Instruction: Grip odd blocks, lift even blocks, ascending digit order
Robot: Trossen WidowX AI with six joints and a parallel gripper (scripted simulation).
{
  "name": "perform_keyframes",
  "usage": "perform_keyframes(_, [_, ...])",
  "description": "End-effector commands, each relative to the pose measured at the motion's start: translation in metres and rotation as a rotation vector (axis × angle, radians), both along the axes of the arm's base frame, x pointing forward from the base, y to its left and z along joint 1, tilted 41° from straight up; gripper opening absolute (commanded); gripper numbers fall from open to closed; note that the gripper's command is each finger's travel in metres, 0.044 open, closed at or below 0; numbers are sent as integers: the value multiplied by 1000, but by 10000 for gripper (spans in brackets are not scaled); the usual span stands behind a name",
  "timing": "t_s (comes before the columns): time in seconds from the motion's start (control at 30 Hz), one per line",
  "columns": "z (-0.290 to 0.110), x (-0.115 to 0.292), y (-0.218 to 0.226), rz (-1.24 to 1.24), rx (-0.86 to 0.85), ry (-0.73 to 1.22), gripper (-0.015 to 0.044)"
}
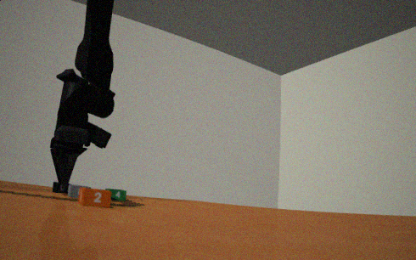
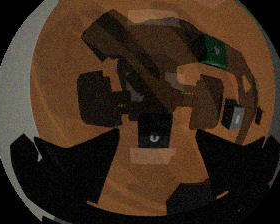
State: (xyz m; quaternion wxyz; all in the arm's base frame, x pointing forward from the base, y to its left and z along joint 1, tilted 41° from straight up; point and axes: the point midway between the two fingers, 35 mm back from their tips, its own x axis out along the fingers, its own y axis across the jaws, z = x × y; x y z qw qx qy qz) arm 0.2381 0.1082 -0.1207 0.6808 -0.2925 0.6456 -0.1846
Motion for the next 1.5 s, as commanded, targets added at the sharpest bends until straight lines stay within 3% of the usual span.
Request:
perform_keyframes(0.0, [-6, -4, -7, 2, -17, 17, 400])
perform_keyframes(0.07, [-6, -4, -7, 2, -17, 17, 400])
perform_keyframes(0.43, [-6, -4, -7, 2, -17, 17, 120])
perform_keyframes(1.47, [6, -6, 2, 2, -17, 17, 120])
